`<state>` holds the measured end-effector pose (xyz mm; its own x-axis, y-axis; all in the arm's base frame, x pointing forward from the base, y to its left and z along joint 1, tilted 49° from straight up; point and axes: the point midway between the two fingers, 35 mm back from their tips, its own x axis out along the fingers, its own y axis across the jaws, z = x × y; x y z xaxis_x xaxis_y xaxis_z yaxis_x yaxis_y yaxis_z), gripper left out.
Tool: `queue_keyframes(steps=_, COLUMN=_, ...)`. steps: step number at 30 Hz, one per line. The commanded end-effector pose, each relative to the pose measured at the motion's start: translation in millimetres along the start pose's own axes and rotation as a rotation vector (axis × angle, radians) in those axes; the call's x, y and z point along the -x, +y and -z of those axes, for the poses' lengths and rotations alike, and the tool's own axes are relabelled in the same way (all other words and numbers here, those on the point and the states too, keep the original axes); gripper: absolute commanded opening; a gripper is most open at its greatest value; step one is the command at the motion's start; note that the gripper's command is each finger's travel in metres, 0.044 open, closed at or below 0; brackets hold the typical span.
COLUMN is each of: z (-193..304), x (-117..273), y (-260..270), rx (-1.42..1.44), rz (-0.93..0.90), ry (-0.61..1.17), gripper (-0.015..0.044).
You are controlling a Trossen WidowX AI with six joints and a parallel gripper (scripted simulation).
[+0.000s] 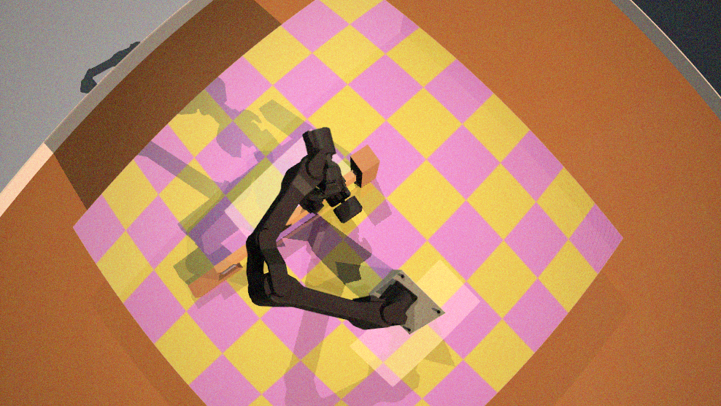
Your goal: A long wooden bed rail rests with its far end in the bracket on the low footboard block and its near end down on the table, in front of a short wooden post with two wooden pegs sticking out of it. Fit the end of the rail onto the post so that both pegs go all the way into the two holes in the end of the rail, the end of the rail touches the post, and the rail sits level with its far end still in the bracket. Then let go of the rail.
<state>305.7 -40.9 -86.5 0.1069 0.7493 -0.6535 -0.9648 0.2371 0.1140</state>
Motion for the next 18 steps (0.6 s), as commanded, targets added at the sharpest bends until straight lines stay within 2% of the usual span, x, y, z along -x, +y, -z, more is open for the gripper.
queue_keyframes(steps=1, z=4.0, x=1.2, y=-0.8, rx=0.0, rz=0.006, ry=0.005, gripper=0.0)
queue_keyframes(steps=7, z=5.8, x=0.8, y=-0.8, rx=0.0, rz=0.006, ry=0.005, gripper=0.0)
queue_keyframes(steps=18, z=2.2, x=-0.5, y=0.0, rx=-0.001, rz=0.0, ry=0.001, gripper=0.0289)
